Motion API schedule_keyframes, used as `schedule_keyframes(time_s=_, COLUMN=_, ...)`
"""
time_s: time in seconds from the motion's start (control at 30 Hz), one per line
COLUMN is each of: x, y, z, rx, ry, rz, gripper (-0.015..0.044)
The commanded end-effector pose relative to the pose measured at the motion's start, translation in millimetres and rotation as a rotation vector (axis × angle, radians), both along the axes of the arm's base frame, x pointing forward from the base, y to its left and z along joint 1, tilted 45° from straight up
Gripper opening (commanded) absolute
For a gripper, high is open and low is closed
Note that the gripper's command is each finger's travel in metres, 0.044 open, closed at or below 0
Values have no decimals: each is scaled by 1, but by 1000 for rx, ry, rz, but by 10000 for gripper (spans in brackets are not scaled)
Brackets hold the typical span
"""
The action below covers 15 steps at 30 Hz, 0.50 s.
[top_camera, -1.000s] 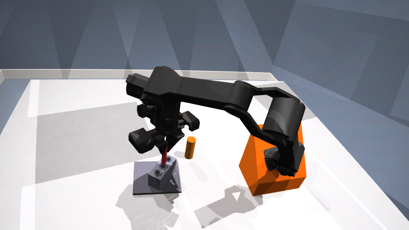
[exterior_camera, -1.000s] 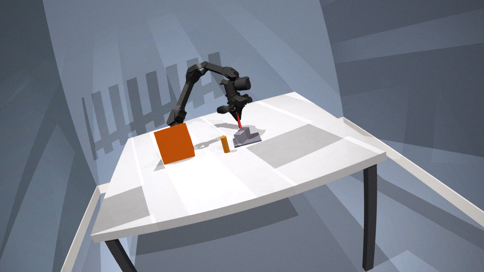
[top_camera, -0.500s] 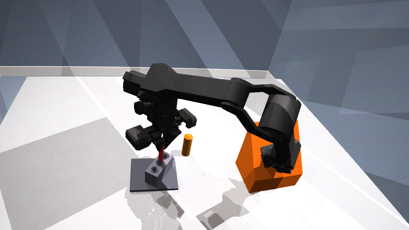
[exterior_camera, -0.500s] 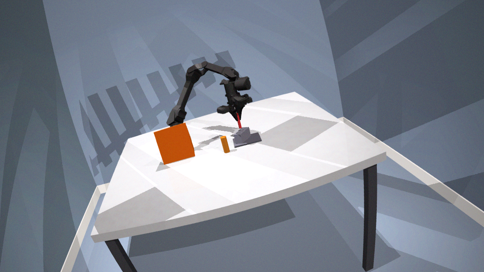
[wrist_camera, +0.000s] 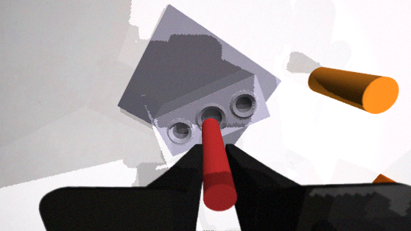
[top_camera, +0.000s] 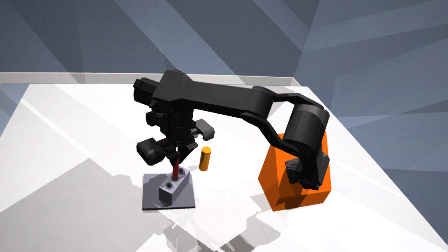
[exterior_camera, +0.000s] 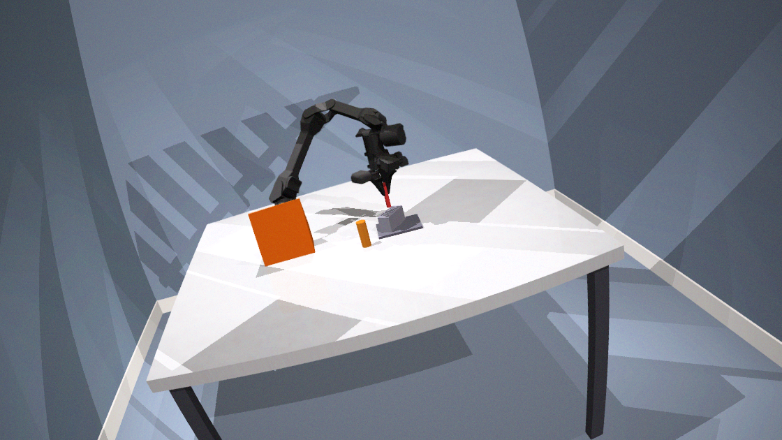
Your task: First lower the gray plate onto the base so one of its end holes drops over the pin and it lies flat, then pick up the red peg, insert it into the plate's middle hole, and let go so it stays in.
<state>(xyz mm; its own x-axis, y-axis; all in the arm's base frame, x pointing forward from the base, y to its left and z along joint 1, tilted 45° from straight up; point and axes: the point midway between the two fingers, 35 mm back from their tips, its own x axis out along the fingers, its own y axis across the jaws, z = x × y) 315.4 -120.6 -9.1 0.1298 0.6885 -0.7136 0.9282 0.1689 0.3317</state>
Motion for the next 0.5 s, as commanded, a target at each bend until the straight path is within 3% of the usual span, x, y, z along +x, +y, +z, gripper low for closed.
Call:
schedule_keyframes(time_s=0.0, x=0, y=1, z=-1, rx=2, ry=2, rz=-4, gripper=0)
schedule_keyframes(time_s=0.47, x=1, y=11, z=-13, rx=-3, ry=0, rz=1, gripper=0)
